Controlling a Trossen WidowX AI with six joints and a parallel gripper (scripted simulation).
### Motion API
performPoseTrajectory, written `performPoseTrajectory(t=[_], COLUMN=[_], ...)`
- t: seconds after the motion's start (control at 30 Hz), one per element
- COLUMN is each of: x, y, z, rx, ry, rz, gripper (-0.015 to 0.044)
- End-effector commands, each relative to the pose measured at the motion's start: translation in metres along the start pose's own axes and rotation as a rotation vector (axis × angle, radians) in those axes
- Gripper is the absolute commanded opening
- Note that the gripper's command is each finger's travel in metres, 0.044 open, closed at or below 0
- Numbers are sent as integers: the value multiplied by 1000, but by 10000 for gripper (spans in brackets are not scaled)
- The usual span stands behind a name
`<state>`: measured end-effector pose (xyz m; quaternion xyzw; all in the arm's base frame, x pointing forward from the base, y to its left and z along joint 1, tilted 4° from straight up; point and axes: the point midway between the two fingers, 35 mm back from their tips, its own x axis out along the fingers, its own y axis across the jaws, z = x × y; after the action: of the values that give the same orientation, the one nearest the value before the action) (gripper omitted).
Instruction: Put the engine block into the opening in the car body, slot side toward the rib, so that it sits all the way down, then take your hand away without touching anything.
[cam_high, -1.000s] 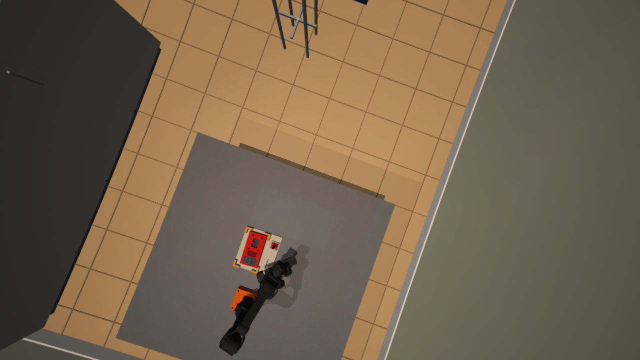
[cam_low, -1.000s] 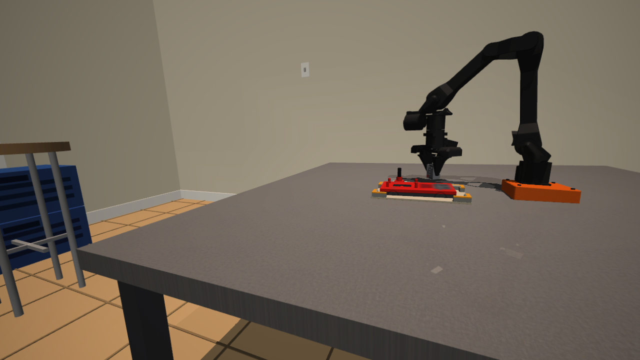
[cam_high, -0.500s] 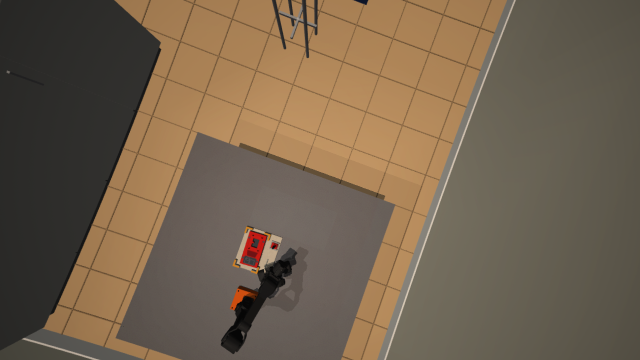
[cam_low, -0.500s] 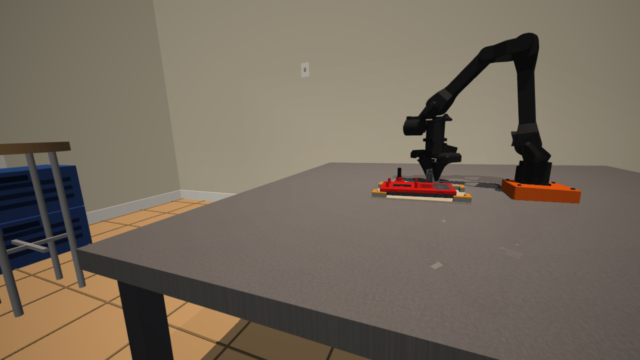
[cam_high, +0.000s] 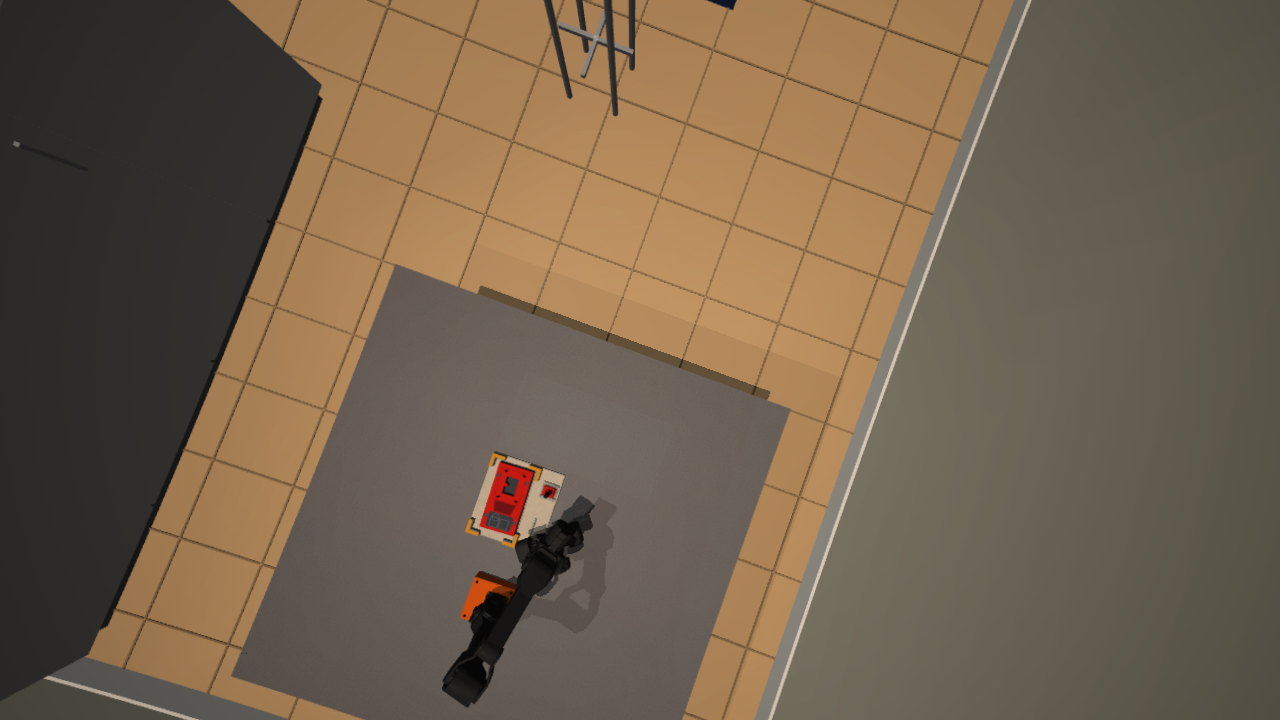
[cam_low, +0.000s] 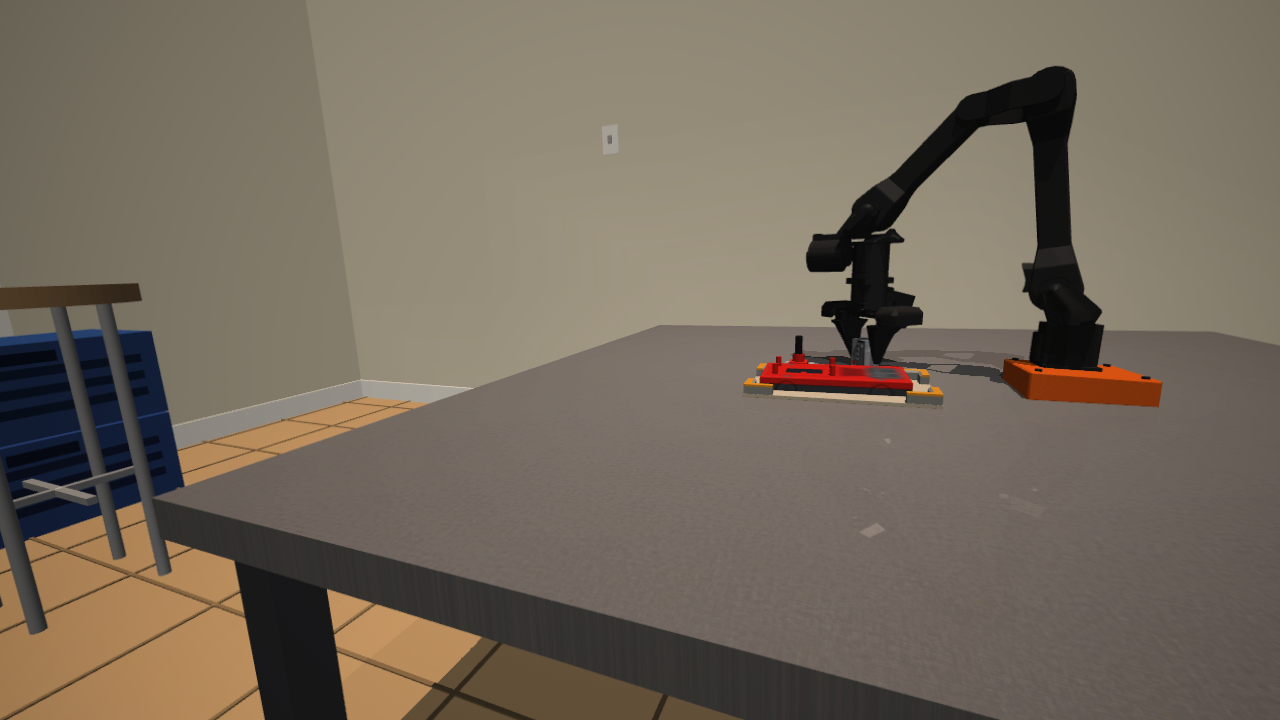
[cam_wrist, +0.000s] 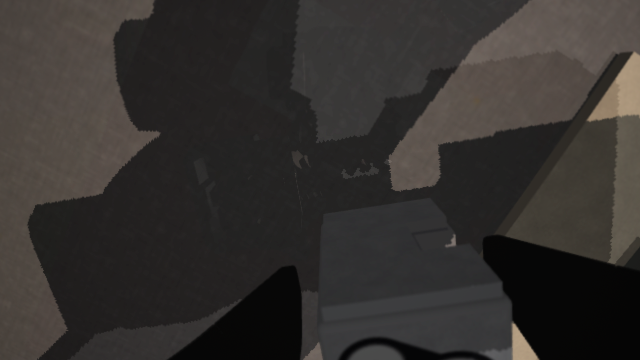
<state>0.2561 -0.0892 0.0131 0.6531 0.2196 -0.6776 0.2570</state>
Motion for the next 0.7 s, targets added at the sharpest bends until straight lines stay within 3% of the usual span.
performPoseTrajectory(t=[0.0, 0.1, 0.3, 0.67], x=[0, 0, -3, -45], y=[0, 0, 0, 1], z=[0, 0, 0, 0], rx=[0, 0, -3, -6], ry=[-1, -1, -1, -1], rz=[-2, -2, -5, -10], gripper=[368, 440, 440, 440])
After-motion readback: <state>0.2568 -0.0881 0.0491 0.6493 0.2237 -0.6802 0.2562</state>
